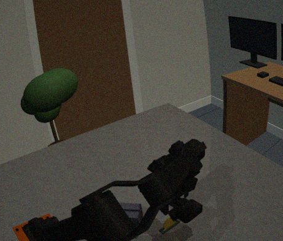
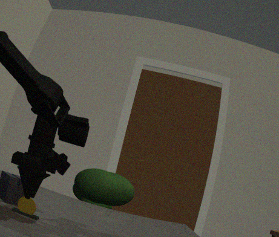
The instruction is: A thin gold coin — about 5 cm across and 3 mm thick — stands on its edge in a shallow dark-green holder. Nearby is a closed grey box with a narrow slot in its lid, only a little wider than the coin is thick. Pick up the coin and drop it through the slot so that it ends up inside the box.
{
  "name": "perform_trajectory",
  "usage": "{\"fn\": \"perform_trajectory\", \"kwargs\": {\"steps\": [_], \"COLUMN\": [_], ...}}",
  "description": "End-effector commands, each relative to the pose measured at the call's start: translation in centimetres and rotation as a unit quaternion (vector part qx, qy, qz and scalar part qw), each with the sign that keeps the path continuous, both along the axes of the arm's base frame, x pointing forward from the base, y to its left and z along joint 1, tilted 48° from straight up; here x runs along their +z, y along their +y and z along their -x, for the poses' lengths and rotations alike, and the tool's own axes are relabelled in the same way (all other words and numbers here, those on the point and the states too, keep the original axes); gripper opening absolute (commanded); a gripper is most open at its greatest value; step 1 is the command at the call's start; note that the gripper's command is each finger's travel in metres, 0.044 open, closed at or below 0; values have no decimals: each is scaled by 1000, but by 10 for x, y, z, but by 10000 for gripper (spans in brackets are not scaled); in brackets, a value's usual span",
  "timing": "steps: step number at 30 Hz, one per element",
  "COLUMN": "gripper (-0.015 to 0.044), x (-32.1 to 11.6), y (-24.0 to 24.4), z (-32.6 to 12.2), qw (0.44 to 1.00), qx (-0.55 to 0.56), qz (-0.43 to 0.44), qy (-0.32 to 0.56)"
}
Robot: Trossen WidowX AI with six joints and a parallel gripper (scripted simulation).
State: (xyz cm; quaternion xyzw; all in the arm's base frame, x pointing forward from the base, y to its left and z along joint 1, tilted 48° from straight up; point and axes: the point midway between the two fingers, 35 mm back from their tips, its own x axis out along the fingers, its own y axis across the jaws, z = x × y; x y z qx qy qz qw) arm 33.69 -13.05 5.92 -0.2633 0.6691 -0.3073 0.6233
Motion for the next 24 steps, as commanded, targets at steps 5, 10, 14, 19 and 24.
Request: {"fn": "perform_trajectory", "kwargs": {"steps": [5,10,14,19,24], "gripper": [161,161,161,161,82], "x": [-10,-15,-19,-24,-25], "y": [-9,-15,-20,-25,-26], "z": [4,5,5,6,7], "qw": [1000,1000,1000,1000,1000], "qx": [1,1,1,1,1], "qz": [2,3,3,3,4], "qy": [7,7,7,7,7]}}
